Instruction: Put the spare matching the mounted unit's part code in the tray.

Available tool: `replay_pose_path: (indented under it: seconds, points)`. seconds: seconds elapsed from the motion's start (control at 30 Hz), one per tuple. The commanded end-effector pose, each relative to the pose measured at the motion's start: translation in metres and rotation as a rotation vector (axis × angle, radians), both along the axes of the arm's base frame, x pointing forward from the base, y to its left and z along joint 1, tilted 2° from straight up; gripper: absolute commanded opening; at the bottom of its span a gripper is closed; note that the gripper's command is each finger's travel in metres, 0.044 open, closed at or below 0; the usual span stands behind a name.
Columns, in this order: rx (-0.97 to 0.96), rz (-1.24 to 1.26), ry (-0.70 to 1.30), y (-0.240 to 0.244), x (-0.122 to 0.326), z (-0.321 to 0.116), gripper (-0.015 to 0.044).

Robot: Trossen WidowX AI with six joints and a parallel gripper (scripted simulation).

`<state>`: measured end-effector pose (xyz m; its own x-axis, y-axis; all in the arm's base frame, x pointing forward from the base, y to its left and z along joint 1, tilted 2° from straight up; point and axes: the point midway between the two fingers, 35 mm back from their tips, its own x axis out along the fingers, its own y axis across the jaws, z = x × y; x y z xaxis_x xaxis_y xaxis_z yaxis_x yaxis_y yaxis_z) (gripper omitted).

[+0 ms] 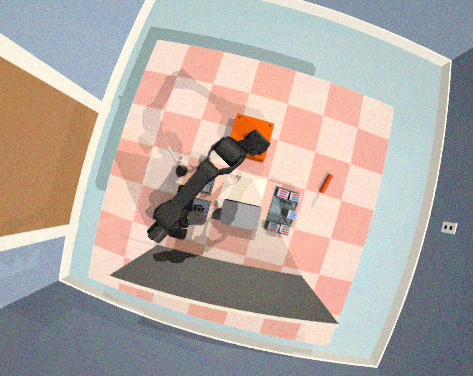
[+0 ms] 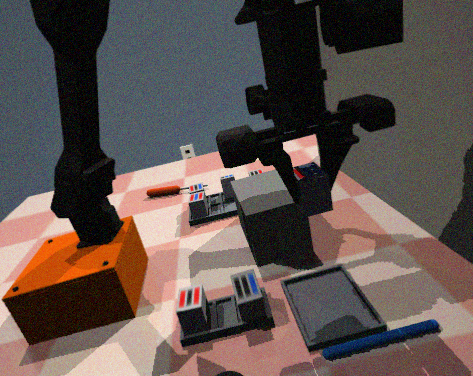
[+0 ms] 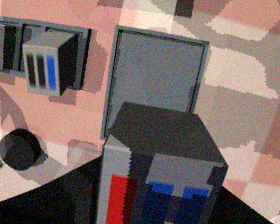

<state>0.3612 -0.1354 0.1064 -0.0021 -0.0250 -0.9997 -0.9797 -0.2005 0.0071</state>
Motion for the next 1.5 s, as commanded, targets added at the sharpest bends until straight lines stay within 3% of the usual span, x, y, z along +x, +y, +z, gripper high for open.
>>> replay_pose_path:
  seconds: [0.0, 1.47]
  points:
    - [-0.002, 0.005, -0.001, -0.001, 0.001, -0.003, 0.0]
    - [-0.002, 0.005, -0.002, -0.005, 0.007, -0.052, 0.0]
